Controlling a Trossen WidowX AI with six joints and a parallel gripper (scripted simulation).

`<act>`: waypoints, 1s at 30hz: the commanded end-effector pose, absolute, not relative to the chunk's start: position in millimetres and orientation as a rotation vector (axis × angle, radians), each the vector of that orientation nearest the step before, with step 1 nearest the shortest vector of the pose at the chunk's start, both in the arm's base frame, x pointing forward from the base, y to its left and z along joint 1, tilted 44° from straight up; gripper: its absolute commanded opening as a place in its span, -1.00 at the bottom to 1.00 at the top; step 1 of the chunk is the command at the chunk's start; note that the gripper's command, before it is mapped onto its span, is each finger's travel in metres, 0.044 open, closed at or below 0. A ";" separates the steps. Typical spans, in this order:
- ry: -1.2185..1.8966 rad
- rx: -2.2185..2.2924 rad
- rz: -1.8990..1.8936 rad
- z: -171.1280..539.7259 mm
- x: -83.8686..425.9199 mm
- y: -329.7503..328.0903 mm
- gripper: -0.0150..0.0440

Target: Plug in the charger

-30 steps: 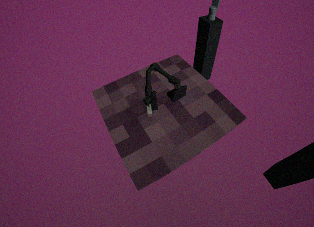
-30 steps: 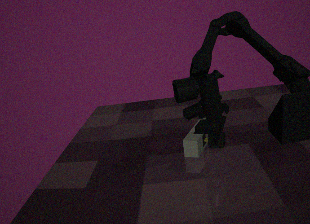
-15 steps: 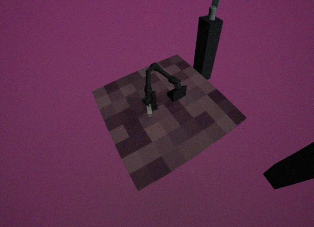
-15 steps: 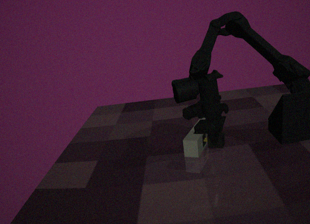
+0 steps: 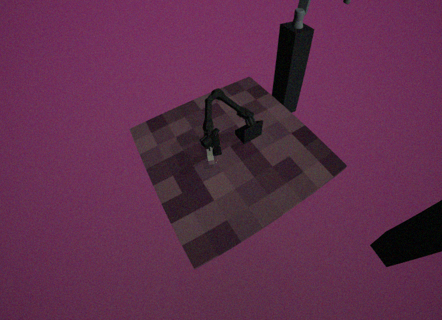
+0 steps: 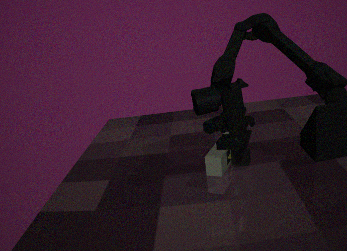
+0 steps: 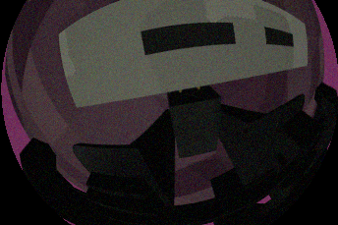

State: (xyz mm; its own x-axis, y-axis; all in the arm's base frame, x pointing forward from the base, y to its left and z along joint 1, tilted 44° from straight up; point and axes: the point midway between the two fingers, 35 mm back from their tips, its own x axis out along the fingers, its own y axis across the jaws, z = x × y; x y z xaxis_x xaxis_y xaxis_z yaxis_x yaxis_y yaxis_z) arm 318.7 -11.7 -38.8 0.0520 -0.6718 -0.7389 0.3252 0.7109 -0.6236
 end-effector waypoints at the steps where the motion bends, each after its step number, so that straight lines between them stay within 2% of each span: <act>1: 1.314 -0.328 -0.775 -37.7 321.2 -11.6 -0.49; 30: 1.313 -0.328 -0.775 -36.0 325.7 -12.3 -0.49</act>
